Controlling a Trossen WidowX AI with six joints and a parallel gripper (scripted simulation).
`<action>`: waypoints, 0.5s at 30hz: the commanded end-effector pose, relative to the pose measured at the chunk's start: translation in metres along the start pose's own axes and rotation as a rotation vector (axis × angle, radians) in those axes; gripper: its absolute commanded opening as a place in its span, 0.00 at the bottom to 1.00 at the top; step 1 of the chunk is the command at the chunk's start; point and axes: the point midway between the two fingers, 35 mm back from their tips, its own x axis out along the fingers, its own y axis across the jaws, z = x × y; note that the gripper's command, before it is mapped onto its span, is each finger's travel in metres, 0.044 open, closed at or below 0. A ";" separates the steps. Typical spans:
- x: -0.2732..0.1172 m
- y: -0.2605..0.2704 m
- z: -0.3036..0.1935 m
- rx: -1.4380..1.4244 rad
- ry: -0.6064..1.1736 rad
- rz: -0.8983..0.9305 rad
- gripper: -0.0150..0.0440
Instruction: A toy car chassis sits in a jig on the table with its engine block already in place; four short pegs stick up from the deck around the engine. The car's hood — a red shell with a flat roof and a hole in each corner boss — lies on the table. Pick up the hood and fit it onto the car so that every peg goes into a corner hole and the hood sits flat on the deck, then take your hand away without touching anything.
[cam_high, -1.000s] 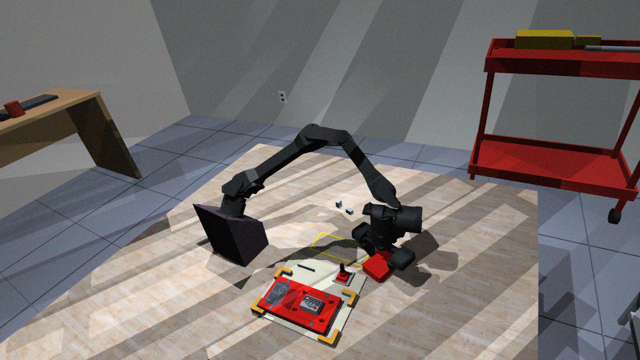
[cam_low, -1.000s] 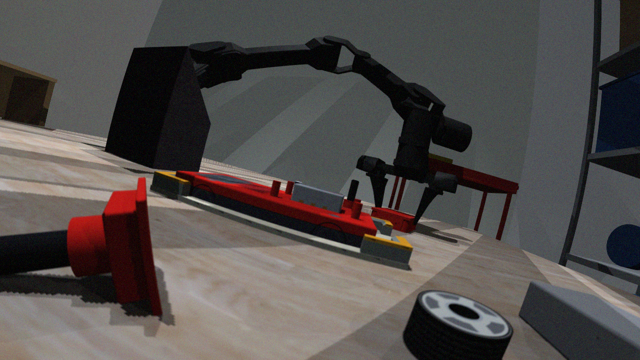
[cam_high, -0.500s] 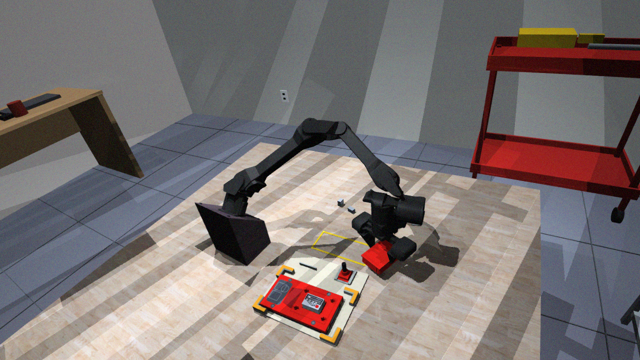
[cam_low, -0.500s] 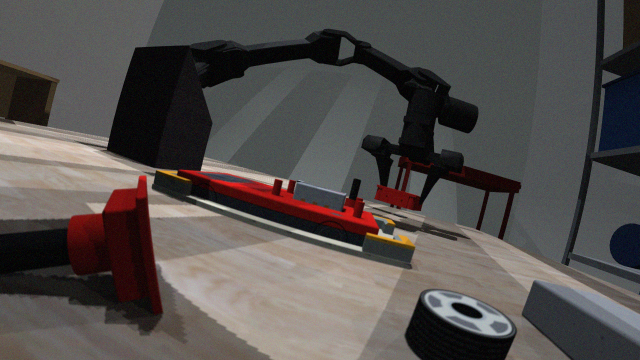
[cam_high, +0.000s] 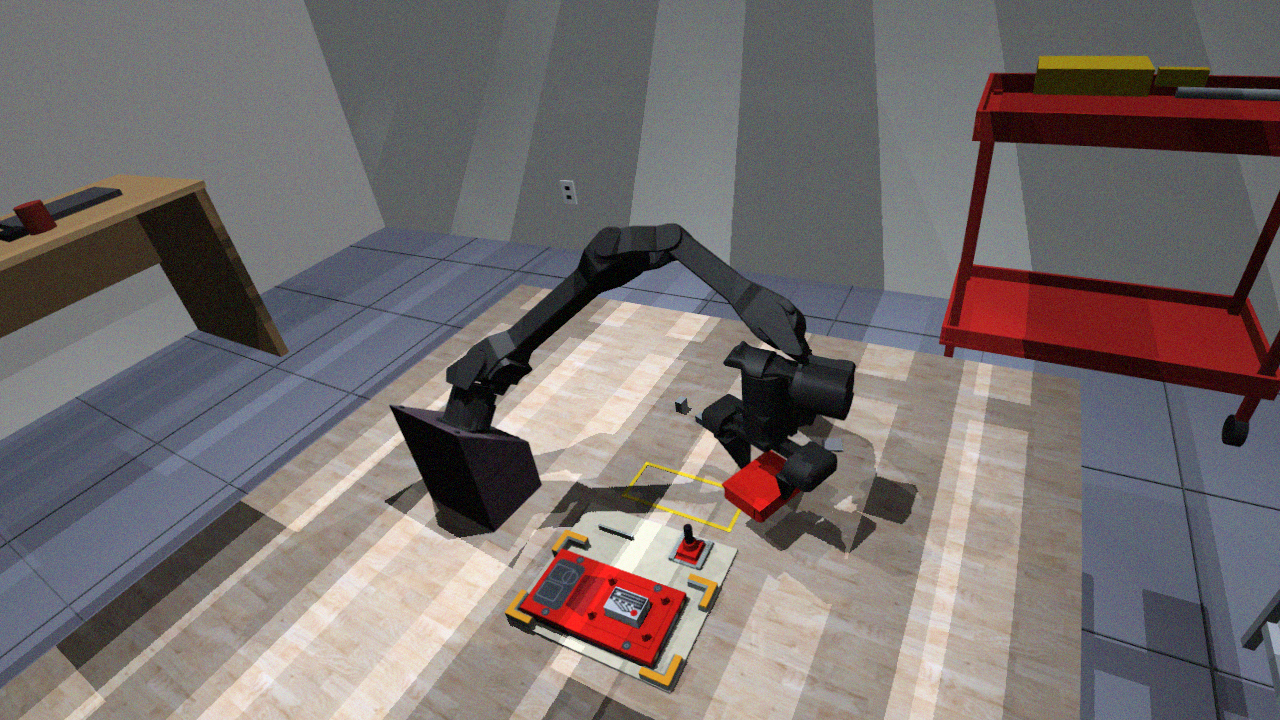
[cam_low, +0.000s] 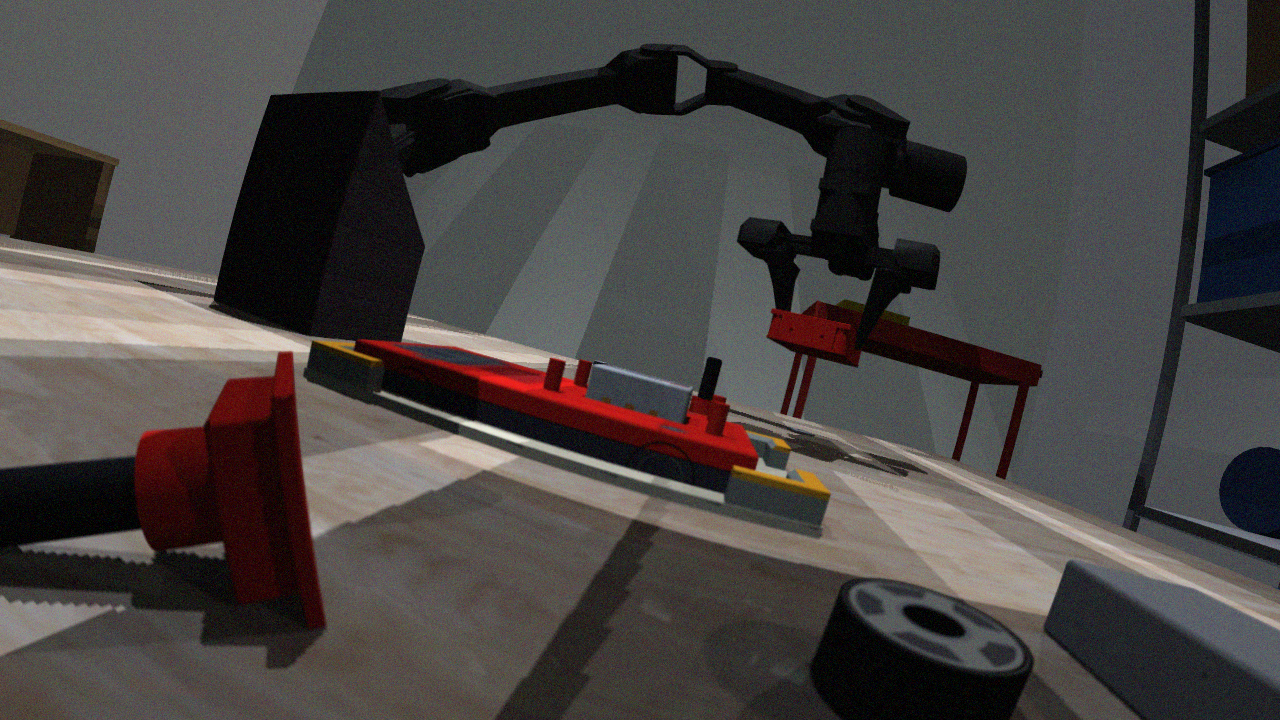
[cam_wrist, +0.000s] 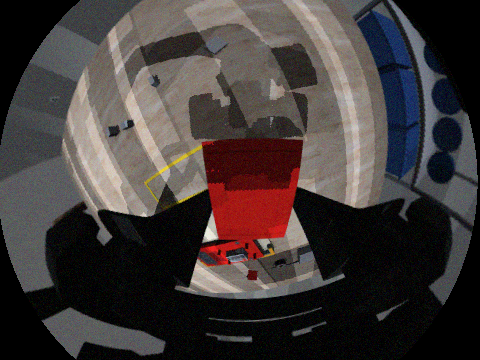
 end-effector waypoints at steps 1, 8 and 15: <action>-0.008 -0.001 0.003 -0.011 -0.007 -0.004 0.25; -0.004 -0.007 -0.039 0.179 0.010 -0.009 0.25; -0.007 -0.010 -0.100 0.459 0.019 -0.018 0.25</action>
